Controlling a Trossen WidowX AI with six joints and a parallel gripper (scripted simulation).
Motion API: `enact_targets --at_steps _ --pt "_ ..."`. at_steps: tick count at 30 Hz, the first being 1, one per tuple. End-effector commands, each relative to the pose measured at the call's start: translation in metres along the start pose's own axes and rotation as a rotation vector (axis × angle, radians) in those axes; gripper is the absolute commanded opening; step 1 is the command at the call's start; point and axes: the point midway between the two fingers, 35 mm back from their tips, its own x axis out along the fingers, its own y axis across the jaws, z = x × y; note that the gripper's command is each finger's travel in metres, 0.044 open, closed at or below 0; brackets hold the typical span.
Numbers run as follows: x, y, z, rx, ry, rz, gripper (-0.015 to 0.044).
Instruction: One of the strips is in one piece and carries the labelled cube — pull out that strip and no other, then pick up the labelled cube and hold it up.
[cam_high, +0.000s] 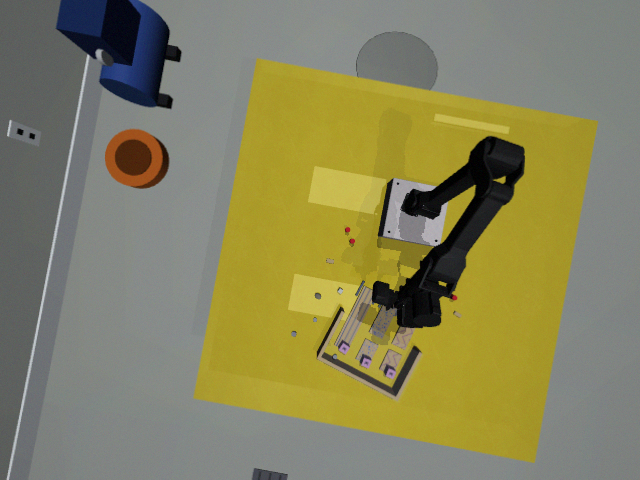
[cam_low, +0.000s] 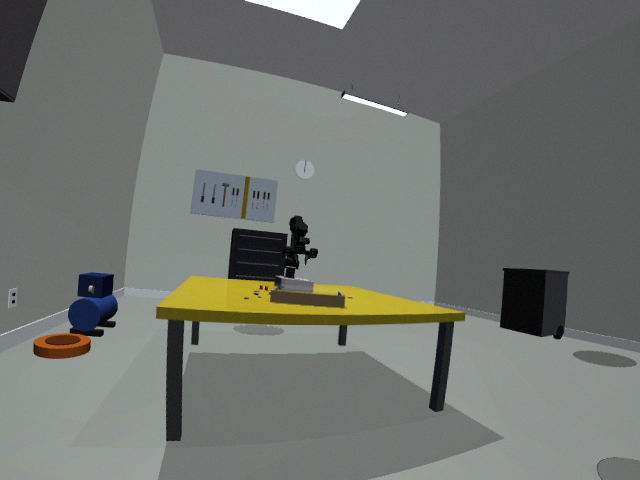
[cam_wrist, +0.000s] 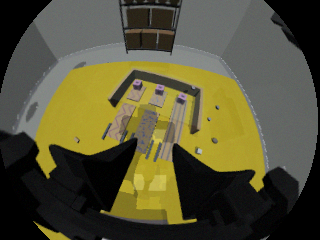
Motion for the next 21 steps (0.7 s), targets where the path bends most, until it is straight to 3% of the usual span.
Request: enact_targets --at_steps 1,6,13,21 --pt "0.018 -0.012 -0.002 0.038 0.14 -0.025 0.0138" --pt "0.046 -0.028 -0.014 0.097 0.379 -0.053 0.0006" --pt "0.077 -0.048 -0.037 0.173 0.677 -0.08 0.0" --pt "0.083 -0.049 -0.04 0.175 0.684 -0.08 0.0"
